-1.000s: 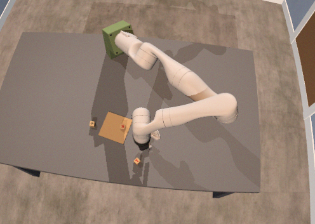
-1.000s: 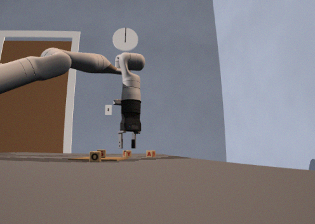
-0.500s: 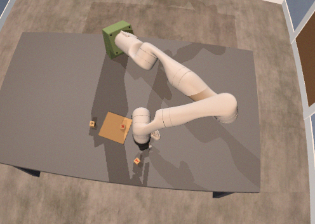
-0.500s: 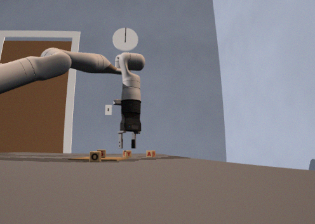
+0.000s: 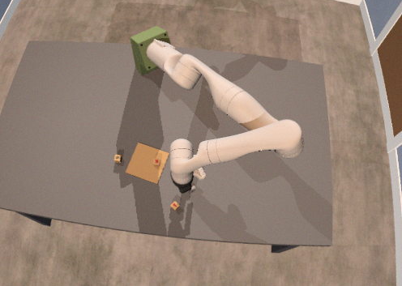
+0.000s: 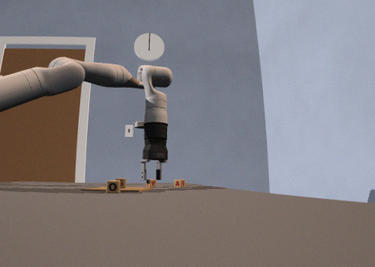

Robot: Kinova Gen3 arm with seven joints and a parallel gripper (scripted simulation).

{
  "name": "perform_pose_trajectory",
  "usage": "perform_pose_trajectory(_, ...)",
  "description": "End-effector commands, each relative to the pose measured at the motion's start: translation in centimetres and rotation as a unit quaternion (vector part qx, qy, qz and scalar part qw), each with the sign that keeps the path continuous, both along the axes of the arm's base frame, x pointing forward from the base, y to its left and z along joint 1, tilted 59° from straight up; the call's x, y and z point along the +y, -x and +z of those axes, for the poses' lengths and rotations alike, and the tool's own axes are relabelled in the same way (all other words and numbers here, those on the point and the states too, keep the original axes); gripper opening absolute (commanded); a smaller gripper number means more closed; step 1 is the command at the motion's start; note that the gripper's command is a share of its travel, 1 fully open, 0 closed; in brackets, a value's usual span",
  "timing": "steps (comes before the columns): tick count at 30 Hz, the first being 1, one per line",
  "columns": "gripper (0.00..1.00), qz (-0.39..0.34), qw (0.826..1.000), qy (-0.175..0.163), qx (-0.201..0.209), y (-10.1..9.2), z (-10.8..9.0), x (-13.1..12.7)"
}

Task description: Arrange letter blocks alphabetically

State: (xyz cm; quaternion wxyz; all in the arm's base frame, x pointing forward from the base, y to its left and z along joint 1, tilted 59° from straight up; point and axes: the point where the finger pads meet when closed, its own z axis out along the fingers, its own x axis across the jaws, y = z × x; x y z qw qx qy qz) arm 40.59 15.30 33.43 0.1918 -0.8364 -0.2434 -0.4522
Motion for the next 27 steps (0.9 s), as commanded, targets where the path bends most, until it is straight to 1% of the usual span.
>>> perform_pose_trajectory(1, 1.0, -0.003, 1.0, 0.003, -0.005, -0.7, -0.2, -0.1)
perform_pose_trajectory(6, 1.0, -0.006, 1.0, 0.003, -0.005, -1.4, -0.7, 0.2)
perform_pose_trajectory(14, 1.0, -0.006, 1.0, 0.003, -0.005, -1.9, -1.0, 0.6)
perform_pose_trajectory(27, 1.0, -0.001, 1.0, 0.005, -0.003, -1.8, -1.2, 0.9)
